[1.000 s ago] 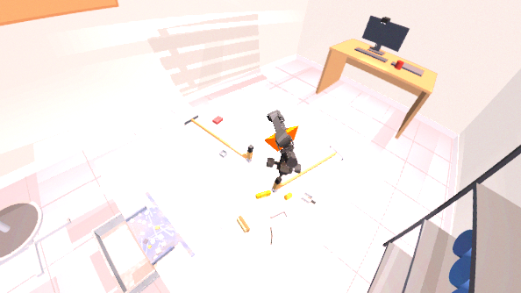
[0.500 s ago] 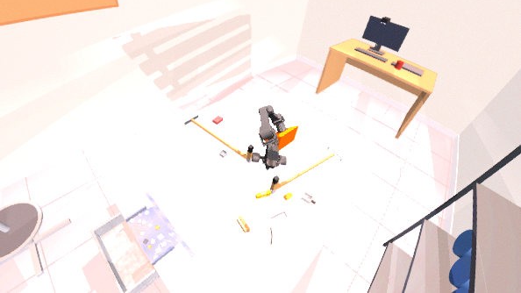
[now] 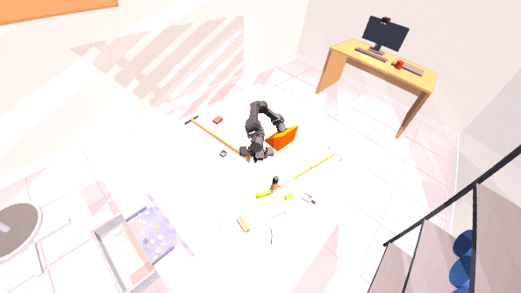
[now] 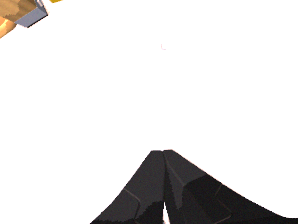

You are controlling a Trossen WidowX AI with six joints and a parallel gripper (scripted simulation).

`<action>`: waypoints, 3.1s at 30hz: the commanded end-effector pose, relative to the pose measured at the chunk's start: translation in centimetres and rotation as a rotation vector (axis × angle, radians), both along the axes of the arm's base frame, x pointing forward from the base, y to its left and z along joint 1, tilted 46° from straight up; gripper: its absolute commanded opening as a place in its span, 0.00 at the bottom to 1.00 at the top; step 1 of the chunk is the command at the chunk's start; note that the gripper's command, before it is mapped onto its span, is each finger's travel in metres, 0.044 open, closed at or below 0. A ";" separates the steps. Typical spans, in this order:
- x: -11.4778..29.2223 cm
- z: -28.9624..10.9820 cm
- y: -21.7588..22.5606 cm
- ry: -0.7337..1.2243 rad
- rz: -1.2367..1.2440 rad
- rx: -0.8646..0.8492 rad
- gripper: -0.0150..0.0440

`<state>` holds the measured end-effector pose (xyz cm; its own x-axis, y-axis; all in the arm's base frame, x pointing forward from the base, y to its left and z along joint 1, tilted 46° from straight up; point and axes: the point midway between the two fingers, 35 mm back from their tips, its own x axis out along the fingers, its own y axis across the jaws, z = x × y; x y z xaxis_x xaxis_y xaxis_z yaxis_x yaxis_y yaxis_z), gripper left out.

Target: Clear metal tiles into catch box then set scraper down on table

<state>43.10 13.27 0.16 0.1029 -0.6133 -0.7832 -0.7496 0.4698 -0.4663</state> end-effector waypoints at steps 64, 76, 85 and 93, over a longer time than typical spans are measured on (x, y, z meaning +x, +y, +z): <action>-8.8 21.0 -23.1 0.540 0.458 -0.132 0.25; -12.1 23.8 -26.5 0.644 0.489 -0.138 0.25; -12.0 23.1 -27.2 0.644 0.490 -0.137 0.25; -11.8 21.8 -28.5 0.643 0.490 -0.134 0.25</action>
<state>31.24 -14.77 22.49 -0.0620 -0.7071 -0.7044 -0.9956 -0.0057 0.0933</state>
